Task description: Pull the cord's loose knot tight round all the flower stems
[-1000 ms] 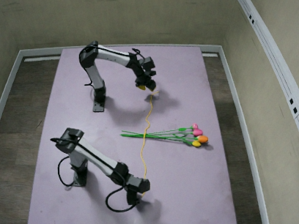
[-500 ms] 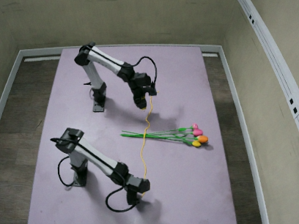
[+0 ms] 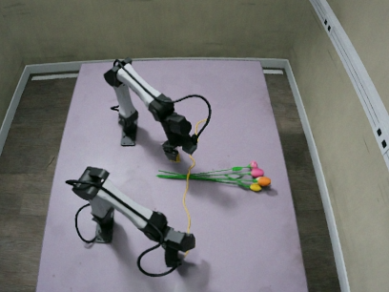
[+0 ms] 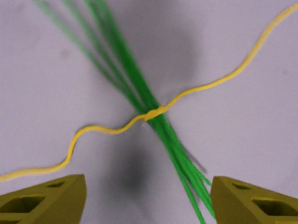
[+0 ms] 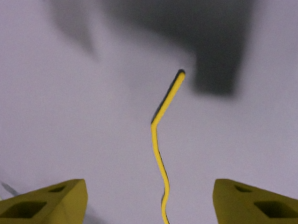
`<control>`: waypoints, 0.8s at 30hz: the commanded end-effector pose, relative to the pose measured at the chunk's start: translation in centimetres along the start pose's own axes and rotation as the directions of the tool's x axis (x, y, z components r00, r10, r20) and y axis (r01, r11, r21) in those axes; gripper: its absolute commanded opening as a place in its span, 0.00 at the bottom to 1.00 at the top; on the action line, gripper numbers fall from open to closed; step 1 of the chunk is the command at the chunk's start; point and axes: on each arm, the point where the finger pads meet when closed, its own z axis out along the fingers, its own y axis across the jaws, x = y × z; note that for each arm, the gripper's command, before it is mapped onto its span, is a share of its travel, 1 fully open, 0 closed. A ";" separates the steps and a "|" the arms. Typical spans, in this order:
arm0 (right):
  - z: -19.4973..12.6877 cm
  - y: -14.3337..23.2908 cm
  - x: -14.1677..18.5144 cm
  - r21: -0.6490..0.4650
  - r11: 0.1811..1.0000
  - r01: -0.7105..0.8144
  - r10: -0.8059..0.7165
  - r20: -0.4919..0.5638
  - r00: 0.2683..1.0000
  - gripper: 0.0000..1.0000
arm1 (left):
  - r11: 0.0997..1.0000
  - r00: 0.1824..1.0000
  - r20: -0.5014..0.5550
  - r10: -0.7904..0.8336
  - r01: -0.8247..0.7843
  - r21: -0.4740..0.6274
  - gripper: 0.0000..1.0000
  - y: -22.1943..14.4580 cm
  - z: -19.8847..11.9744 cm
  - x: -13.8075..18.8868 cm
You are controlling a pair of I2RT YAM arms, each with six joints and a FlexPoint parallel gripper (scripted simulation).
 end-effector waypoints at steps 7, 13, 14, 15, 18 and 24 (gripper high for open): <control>-0.2 0.0 0.0 0.007 1.000 0.004 -0.004 0.002 1.000 0.65 | 0.988 0.987 -0.035 0.156 -0.157 -0.009 0.65 -1.4 -0.2 -1.0; -0.2 0.0 0.0 0.007 1.000 0.004 -0.004 0.002 1.000 0.65 | 0.990 0.989 -0.009 0.144 -0.144 -0.003 0.65 -1.6 -0.5 -1.5; -0.2 0.0 0.0 0.007 1.000 0.004 -0.004 0.002 1.000 0.65 | 0.990 0.989 -0.009 0.144 -0.144 -0.003 0.65 -1.6 -0.5 -1.5; -0.2 0.0 0.0 0.007 1.000 0.004 -0.004 0.002 1.000 0.65 | 0.990 0.989 -0.009 0.144 -0.144 -0.003 0.65 -1.6 -0.5 -1.5; -0.2 0.0 0.0 0.007 1.000 0.004 -0.004 0.002 1.000 0.65 | 0.990 0.990 -0.009 0.143 -0.143 -0.004 0.65 -1.6 -0.5 -1.5; -0.2 0.0 0.0 0.007 1.000 0.004 -0.004 0.002 1.000 0.65 | 0.990 0.990 -0.009 0.143 -0.143 -0.004 0.65 -1.6 -0.5 -1.5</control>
